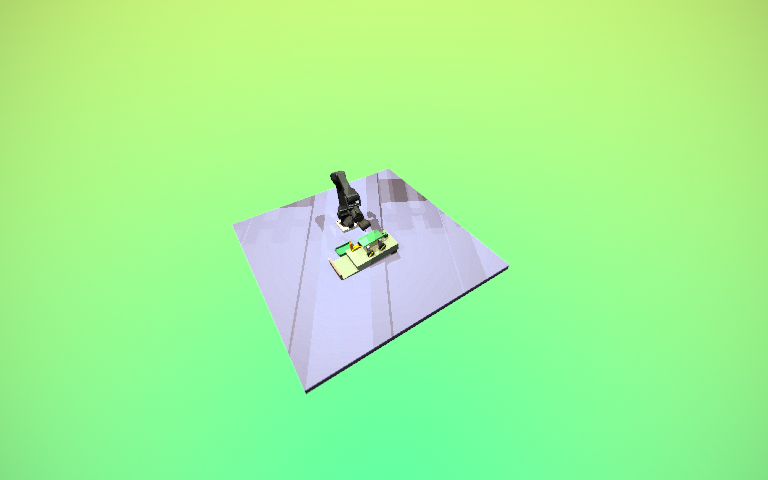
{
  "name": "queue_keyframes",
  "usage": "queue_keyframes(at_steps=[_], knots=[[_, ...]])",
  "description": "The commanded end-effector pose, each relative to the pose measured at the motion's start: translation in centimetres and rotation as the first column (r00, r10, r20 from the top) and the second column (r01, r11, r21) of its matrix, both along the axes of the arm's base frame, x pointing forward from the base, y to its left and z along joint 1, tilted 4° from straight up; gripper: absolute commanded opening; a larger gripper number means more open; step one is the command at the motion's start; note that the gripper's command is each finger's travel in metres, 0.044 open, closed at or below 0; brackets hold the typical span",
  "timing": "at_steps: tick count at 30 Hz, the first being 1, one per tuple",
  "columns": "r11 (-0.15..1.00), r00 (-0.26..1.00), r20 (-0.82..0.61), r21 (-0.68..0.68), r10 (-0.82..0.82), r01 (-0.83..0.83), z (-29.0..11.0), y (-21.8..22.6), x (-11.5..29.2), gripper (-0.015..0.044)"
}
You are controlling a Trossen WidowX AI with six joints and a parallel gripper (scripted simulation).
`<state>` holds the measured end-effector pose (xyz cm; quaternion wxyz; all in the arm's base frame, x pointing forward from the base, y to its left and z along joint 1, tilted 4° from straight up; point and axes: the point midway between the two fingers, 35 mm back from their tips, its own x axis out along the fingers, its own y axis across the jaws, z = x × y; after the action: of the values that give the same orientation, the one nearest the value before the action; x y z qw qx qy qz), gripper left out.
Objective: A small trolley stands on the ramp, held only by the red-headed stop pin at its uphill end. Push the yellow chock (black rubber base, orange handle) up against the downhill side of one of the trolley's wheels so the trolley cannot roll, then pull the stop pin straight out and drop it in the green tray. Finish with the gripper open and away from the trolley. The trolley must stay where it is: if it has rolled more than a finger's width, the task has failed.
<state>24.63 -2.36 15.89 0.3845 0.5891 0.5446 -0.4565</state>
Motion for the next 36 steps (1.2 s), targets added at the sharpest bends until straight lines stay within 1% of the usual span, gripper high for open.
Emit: queue_keyframes(at_steps=[1, 28, 33, 36], knots=[[1.000, 1.000, -0.004, -0.004, 0.005, -0.005, -0.3, -1.6, -0.3, 0.0000], [1.000, 1.000, -0.007, -0.014, 0.005, -0.005, -2.1, -11.5, -2.2, 0.0000], [1.000, 1.000, -0.007, -0.015, 0.005, -0.005, -2.1, -11.9, -2.3, 0.0000], [0.999, 0.999, -0.016, -0.024, -0.034, 0.034, -2.1, -11.8, -2.3, 0.0000]])
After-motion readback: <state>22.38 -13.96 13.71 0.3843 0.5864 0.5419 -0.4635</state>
